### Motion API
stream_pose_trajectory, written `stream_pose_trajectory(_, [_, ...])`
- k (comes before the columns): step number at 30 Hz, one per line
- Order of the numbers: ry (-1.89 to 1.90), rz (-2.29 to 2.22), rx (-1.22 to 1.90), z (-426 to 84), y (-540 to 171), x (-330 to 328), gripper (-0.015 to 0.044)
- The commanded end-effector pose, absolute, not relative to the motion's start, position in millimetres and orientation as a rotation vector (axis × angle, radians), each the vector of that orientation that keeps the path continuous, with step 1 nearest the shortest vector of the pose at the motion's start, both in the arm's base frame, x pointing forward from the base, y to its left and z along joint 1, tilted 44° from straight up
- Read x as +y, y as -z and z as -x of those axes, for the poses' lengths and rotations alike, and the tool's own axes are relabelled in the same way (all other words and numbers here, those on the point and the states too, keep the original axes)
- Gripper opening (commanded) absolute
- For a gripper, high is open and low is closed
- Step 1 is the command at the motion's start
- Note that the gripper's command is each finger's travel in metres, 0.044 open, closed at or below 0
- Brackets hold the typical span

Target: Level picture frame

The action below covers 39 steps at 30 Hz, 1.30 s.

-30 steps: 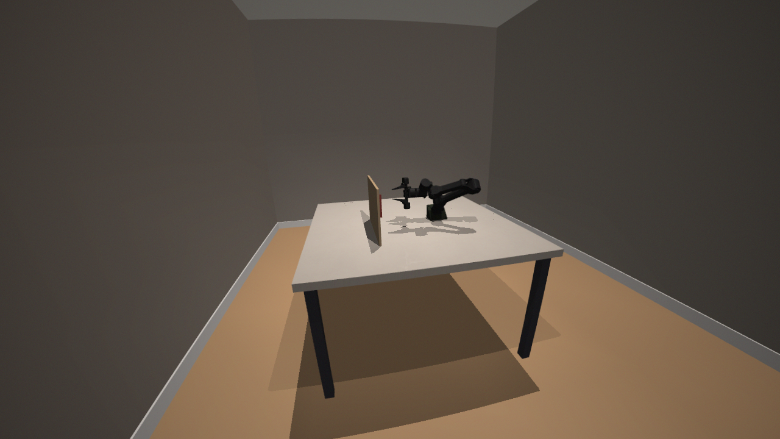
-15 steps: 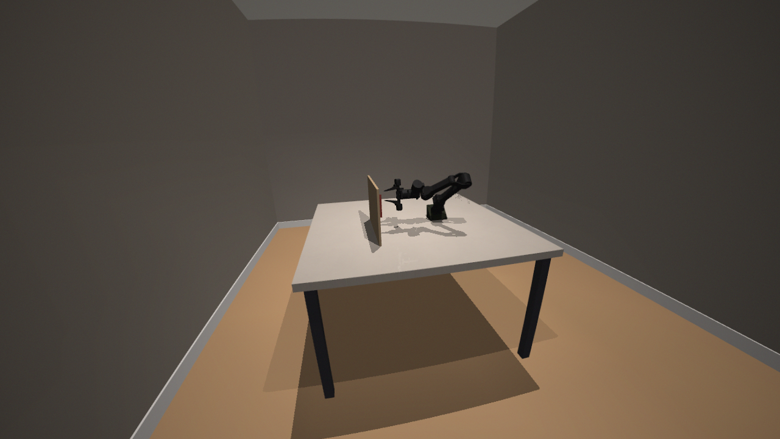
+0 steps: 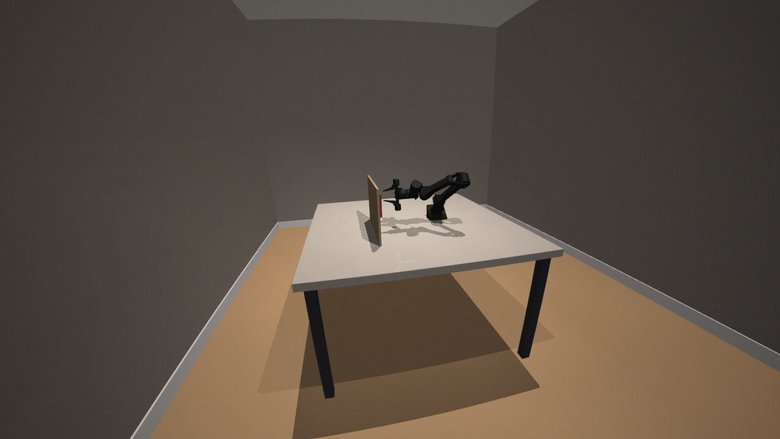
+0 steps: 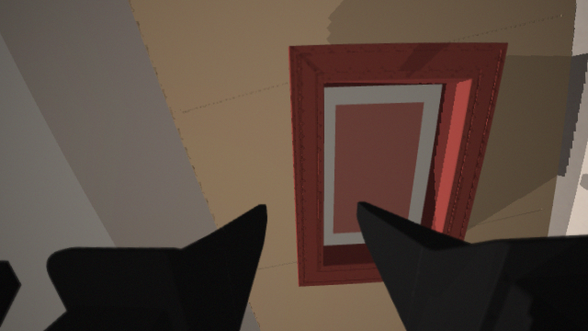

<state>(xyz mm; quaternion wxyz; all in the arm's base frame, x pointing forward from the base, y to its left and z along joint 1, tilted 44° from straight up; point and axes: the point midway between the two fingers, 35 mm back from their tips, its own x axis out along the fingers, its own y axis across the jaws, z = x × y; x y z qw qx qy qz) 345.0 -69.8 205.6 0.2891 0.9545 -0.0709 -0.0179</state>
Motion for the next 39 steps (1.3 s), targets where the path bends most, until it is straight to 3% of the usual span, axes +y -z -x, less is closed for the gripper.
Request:
stream_pose_trajectory(1, [0.053,-2.543,-0.192,-353,-205,-72,0.026])
stream_pose_trajectory(39, [0.051,-2.543,-0.193,-377,-205,-75,0.026])
